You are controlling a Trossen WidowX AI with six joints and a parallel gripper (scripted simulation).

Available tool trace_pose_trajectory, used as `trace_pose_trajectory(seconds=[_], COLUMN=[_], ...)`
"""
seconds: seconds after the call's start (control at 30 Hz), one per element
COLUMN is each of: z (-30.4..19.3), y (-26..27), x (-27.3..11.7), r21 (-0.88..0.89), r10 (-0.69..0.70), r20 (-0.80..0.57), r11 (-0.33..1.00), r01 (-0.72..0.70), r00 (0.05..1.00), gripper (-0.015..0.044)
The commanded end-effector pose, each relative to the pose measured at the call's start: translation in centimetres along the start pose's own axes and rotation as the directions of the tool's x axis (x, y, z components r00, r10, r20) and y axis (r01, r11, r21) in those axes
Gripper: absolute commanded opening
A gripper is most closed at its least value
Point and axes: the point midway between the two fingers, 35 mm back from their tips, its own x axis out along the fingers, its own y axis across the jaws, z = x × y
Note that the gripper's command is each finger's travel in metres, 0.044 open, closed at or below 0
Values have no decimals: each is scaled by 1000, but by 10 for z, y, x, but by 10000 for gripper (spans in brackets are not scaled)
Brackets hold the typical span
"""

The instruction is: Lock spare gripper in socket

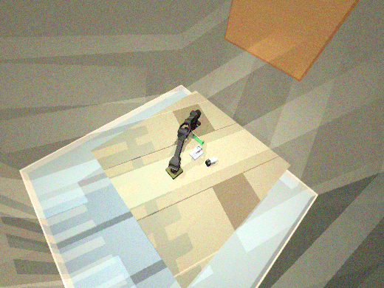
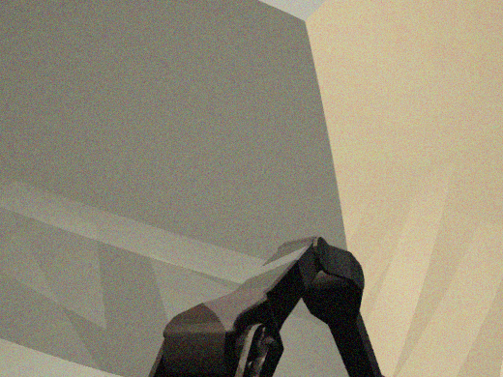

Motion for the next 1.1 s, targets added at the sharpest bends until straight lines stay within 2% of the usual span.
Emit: trace_pose_trajectory(seconds=[0.0,0.73,0.9,0.97,1.07], z=[1,4,2,-5,-36], y=[1,10,9,8,4], x=[-11,-54,-45,-54,-93], r21=[0,3,4,1,-9], r10=[-1,24,25,11,-49], r20=[0,-10,-10,-10,-12], r11=[1000,1000,1000,1000,999], r01=[1,-24,-25,-11,49], r00=[1000,1000,1000,1000,999], gripper=[200,200,331,279,200])
